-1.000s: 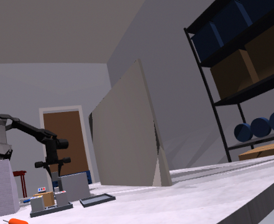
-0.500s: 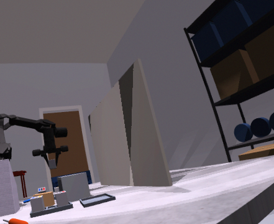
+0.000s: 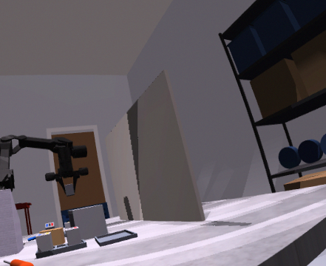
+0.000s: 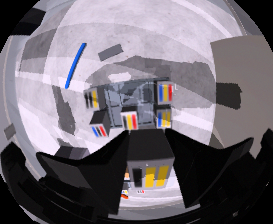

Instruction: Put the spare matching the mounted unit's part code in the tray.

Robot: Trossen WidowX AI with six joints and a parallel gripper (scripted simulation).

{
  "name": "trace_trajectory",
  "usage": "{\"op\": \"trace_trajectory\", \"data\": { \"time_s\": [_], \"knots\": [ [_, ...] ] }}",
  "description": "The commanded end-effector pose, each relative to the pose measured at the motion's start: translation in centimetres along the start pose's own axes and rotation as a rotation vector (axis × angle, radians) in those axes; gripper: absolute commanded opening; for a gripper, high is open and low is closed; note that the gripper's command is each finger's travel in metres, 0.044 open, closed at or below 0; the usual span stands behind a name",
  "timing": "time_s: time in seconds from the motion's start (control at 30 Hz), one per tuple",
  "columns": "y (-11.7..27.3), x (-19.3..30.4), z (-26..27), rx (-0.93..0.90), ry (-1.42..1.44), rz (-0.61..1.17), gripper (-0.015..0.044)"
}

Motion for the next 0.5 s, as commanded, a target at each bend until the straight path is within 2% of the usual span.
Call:
{"op": "trace_trajectory", "data": {
  "time_s": [0.0,0.47],
  "knots": [
    [0.1,2.1,-1.7,0.014,-0.009,0.027,0.0000],
    [0.5,9.2,-6.2,0.019,-0.025,0.073,0.0000]
  ]
}}
Point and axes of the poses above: the point midway between the two fingers, 35 mm back from their tips, its own y axis back along the fingers, its own z axis across the jaws, x = y × z, the point moved 2 cm from there along y, back along the fingers, and after that the axes turned 6 degrees about y, right-handed, at the moved point
